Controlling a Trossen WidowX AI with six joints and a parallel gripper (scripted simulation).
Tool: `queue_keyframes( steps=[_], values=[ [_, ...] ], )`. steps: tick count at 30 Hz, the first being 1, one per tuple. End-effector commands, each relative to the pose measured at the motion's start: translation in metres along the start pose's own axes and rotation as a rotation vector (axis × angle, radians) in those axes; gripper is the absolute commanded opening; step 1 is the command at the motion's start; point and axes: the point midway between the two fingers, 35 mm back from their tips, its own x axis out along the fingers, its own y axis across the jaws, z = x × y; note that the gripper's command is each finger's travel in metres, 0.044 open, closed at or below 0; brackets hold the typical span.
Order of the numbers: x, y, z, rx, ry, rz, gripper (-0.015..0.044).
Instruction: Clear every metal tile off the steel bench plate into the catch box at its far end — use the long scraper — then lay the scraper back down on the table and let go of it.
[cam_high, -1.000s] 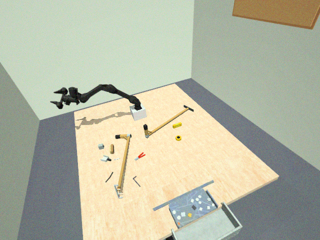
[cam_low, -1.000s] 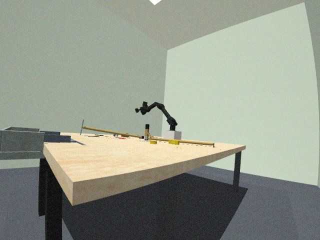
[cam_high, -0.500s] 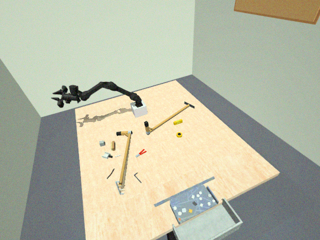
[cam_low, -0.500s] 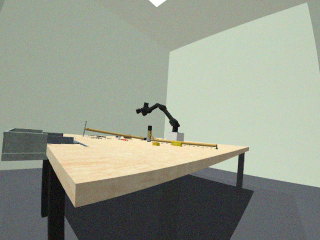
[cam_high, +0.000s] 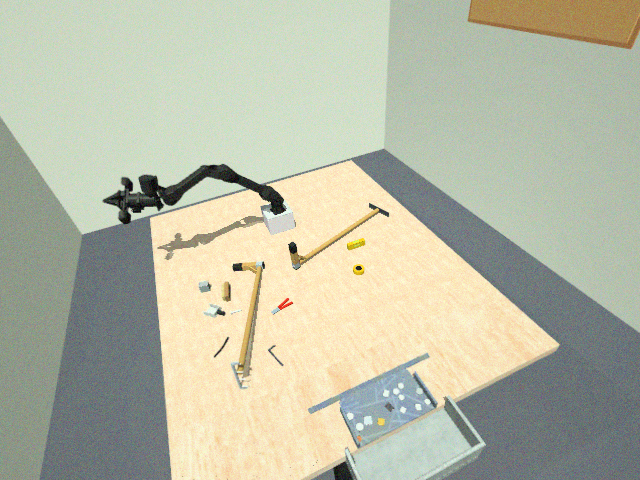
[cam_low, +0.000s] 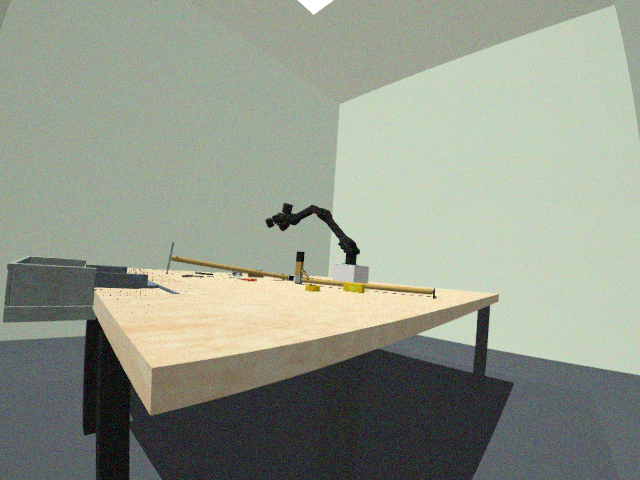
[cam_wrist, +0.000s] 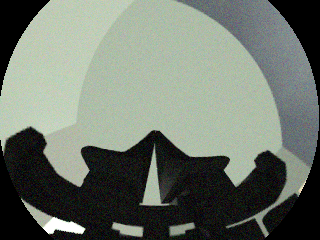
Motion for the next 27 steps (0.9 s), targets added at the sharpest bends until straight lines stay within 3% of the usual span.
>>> queue_keyframes(
  steps=[1,27],
  values=[
    [-0.004,-0.014,-0.005,-0.034,0.0,-0.034,0.0],
    [-0.038,-0.095,-0.046,-0.214,0.038,-0.22,0.0]
  ],
)
